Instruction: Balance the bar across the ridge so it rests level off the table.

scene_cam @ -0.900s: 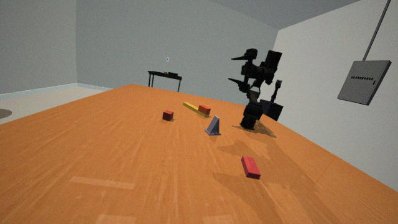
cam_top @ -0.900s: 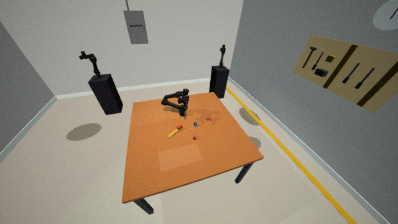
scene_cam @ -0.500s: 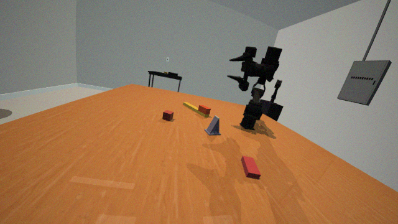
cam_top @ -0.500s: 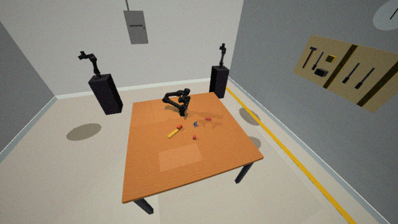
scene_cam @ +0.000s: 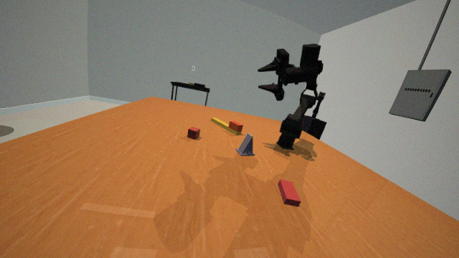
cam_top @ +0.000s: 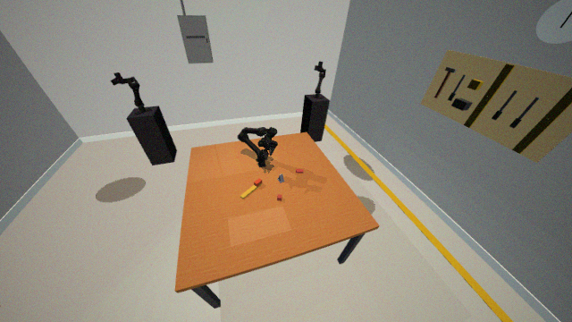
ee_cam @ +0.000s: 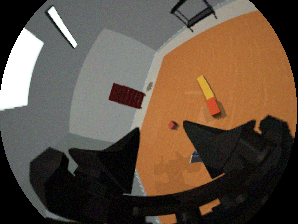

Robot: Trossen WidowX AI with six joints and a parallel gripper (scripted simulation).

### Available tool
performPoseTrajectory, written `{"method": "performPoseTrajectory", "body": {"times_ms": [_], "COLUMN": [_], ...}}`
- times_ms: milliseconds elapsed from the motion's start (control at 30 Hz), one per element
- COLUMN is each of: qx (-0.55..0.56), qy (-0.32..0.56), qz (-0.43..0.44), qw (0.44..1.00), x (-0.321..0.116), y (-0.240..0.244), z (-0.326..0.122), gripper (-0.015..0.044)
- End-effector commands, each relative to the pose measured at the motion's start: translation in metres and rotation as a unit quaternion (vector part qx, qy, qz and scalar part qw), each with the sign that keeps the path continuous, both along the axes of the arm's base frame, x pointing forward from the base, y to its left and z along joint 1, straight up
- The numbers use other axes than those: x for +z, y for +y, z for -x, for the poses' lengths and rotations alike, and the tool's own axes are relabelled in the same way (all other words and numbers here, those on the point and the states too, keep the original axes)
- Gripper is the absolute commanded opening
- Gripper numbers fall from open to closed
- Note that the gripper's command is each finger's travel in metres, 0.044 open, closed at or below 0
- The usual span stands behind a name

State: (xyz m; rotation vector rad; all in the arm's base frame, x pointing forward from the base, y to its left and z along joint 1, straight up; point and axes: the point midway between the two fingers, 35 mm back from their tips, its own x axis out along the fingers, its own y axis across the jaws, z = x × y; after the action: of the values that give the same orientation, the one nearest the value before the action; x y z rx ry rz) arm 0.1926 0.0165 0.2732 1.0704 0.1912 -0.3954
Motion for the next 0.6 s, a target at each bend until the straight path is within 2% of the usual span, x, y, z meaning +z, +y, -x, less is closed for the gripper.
{"method": "performPoseTrajectory", "body": {"times_ms": [0, 567], "qx": [-0.001, -0.005], "qy": [0.038, 0.183], "qz": [0.034, 0.116], "qw": [0.999, 0.976], "x": [-0.003, -0.017], "y": [-0.001, -0.015], "z": [-0.008, -0.037], "gripper": [0.0315, 0.0315]}}
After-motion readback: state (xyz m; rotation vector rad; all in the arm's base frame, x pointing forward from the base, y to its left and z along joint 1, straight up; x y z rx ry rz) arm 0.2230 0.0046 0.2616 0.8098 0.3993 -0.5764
